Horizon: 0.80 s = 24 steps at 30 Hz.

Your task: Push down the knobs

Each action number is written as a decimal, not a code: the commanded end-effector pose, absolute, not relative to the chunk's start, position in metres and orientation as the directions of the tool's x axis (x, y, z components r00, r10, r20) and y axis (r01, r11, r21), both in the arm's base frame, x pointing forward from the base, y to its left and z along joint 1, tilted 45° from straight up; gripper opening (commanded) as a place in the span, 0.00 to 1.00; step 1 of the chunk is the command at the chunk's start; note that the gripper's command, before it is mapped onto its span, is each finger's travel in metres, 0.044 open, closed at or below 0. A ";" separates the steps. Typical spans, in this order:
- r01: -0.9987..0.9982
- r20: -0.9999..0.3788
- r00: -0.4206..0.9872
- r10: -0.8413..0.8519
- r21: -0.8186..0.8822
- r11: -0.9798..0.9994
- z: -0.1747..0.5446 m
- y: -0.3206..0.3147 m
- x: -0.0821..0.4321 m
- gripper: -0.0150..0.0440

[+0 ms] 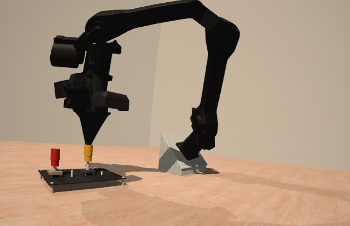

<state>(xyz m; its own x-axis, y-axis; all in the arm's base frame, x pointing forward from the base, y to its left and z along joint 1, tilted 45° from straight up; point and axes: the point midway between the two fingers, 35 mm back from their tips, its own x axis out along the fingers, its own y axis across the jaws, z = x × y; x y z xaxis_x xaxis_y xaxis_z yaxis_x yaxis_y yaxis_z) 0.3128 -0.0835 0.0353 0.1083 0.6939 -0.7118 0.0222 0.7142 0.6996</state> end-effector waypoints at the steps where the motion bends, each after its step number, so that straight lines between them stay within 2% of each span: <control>1: 0.027 -0.709 0.109 0.697 0.703 0.711 0.035 -0.082 0.312 0.25; 24: 0.027 -0.709 0.109 0.697 0.703 0.711 0.032 -0.080 0.312 0.25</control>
<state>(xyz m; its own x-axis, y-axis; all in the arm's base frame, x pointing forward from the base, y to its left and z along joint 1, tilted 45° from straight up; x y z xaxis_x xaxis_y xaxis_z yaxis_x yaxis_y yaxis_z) 0.3126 -0.0829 0.0343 0.1095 0.6937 -0.7119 0.0250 0.7140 0.6997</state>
